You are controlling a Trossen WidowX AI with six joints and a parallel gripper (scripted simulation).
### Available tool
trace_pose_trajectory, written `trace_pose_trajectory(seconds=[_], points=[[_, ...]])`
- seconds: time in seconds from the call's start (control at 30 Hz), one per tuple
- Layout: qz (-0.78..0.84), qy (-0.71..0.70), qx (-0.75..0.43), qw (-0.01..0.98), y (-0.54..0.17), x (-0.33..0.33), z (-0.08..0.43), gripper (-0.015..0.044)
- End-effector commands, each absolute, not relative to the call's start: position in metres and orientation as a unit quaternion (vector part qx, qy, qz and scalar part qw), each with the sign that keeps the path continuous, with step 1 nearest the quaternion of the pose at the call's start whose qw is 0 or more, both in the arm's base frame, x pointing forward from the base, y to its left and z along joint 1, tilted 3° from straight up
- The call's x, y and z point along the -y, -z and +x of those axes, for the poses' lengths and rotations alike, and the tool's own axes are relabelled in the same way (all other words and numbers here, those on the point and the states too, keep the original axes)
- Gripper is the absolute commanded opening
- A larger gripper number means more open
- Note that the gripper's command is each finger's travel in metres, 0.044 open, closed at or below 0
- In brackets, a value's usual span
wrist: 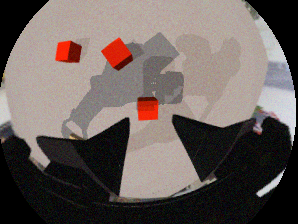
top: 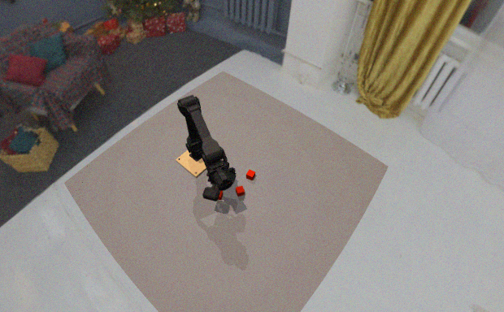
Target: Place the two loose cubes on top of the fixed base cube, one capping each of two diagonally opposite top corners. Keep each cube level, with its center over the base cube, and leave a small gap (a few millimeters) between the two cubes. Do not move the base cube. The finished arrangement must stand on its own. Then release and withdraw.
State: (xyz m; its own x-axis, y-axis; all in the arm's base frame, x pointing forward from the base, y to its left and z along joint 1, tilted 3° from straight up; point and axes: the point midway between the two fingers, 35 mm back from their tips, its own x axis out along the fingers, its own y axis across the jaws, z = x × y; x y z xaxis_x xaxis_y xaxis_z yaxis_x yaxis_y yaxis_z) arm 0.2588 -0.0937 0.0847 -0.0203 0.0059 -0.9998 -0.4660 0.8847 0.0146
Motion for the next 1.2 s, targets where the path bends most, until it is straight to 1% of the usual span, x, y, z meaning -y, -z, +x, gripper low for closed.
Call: trace_pose_trajectory(seconds=[0.0, 0.9, 1.1, 1.17], points=[[-0.165, -0.172, -0.695, 0.678, -0.073, 0.094, 0.257, 0.0265], [-0.165, -0.172, -0.696, 0.678, -0.034, 0.094, 0.256, 0.0265], [-0.165, -0.172, -0.696, 0.678, -0.034, 0.094, 0.256, 0.0107], [-0.165, -0.172, -0.696, 0.678, -0.034, 0.094, 0.256, 0.0105]])
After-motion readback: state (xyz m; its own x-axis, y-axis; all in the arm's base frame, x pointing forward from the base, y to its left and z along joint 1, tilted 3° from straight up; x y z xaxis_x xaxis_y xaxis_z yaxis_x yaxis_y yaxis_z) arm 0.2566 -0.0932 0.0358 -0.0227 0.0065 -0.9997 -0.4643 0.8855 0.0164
